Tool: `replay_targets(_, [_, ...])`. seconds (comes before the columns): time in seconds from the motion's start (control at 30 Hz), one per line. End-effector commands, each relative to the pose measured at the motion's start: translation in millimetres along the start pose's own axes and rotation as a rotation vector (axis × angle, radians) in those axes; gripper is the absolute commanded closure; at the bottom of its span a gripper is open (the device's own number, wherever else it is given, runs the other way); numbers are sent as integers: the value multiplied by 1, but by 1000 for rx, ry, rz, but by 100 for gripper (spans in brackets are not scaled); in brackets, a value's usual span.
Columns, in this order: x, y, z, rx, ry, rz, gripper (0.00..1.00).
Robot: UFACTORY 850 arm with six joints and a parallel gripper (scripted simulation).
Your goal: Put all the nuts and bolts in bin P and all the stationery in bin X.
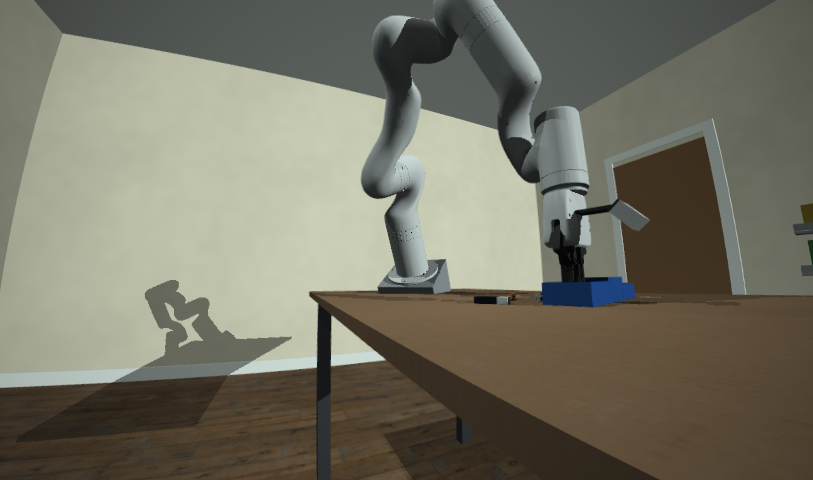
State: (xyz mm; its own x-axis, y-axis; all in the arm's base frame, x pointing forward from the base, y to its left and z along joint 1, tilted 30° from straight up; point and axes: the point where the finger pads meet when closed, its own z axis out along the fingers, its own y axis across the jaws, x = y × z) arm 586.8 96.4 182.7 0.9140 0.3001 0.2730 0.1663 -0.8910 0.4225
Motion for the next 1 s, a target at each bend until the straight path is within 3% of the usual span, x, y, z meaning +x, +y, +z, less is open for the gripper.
replay_targets(0.0, [1, 0, -9, 0, 1, 0, 93])
replay_targets(0.27, [1, 0, -16, 0, 1, 0, 93])
replay_targets(0.53, [1, 0, -46, 0, 1, 0, 93])
replay_targets(0.83, [1, 0, -46, 0, 1, 0, 93])
replay_targets(0.97, [-1, -20, -46, 0, 1, 0, 93])
